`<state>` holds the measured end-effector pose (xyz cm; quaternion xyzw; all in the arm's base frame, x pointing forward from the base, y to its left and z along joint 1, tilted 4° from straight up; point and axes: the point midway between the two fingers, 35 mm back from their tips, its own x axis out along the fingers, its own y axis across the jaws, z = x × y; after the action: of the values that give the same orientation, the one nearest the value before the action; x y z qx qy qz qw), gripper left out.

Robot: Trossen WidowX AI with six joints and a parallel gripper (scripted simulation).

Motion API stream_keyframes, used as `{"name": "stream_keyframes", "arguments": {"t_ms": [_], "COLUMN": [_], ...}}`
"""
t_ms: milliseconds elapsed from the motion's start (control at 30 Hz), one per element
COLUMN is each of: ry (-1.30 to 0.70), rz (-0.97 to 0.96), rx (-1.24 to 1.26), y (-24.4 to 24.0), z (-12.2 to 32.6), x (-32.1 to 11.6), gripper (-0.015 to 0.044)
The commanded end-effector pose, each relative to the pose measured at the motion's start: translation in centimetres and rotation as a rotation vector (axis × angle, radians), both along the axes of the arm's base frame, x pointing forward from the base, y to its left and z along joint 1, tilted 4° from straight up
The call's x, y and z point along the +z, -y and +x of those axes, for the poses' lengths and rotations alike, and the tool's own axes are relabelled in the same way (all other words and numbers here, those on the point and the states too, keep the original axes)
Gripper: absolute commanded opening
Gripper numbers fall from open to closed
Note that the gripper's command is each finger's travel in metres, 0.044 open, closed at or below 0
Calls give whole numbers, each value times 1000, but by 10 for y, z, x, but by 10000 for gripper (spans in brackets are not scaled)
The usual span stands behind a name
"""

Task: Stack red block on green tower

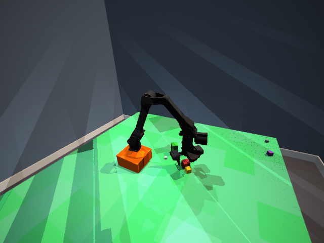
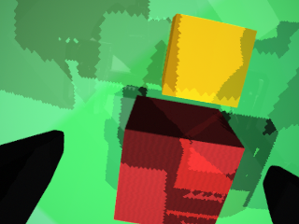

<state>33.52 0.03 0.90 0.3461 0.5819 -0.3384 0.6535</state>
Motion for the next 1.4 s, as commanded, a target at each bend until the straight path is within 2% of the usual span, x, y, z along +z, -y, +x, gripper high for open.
{"name": "stream_keyframes", "arguments": {"t_ms": [0,667,1000,1267,1367], "ry": [-4,-4,-4,-4,-4], "rz": [3,3,3,3,3], "rx": [3,3,3,3,3], "y": [0,0,0,0,0], "z": [-1,-1,-1,-1,-1], "x": [-8,-15,-15,-15,-8], "gripper": [440,440,177,124,45]}}
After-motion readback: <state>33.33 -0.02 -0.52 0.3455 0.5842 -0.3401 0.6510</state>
